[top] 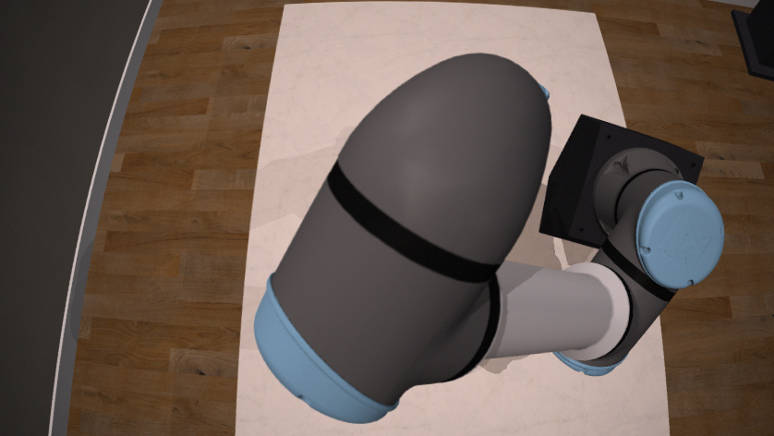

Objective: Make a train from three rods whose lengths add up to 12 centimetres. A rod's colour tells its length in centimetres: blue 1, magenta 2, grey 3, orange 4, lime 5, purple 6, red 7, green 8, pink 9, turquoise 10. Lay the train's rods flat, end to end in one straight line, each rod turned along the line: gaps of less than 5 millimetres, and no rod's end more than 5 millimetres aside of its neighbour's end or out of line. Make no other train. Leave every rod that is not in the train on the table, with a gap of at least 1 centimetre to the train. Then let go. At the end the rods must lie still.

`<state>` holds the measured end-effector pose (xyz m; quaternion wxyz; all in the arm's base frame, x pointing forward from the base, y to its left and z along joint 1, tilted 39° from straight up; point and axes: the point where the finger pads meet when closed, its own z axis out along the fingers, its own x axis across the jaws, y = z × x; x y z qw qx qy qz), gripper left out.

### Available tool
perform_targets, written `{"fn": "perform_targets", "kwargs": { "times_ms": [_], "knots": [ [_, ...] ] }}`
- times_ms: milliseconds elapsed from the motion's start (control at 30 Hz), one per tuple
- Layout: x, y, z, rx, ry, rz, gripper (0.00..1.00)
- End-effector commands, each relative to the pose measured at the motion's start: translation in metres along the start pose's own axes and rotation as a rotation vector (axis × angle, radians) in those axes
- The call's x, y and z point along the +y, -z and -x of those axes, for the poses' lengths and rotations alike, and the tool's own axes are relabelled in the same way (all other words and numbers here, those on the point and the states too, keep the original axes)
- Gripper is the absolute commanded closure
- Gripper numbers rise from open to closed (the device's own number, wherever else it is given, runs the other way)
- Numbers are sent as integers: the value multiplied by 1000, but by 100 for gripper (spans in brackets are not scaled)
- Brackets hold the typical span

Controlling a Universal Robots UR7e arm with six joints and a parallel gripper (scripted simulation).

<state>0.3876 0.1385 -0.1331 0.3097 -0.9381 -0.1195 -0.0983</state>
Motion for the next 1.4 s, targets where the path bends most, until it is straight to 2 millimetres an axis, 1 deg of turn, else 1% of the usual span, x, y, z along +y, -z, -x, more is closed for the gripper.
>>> {"fn": "perform_targets", "kwargs": {
  "times_ms": [0, 267, 333, 433, 533, 633, 700, 800, 967, 1000, 1367],
  "knots": [
    [-30, -3, -22, -2, 167, 10, 0],
    [-90, -7, -53, 1, 440, 10, 0],
    [-90, -7, -53, 1, 440, 10, 0],
    [-125, -9, -64, 7, 571, 4, 0],
    [-153, -10, -71, 13, 670, -4, 0],
    [-175, -11, -75, 18, 743, -11, 0],
    [-184, -11, -77, 21, 773, -14, 0],
    [-190, -11, -77, 23, 793, -16, 0],
    [-191, -11, -78, 23, 795, -17, 0],
    [-191, -11, -78, 23, 795, -17, 46],
    [-191, -11, -78, 23, 795, -17, 46]
  ]
}}
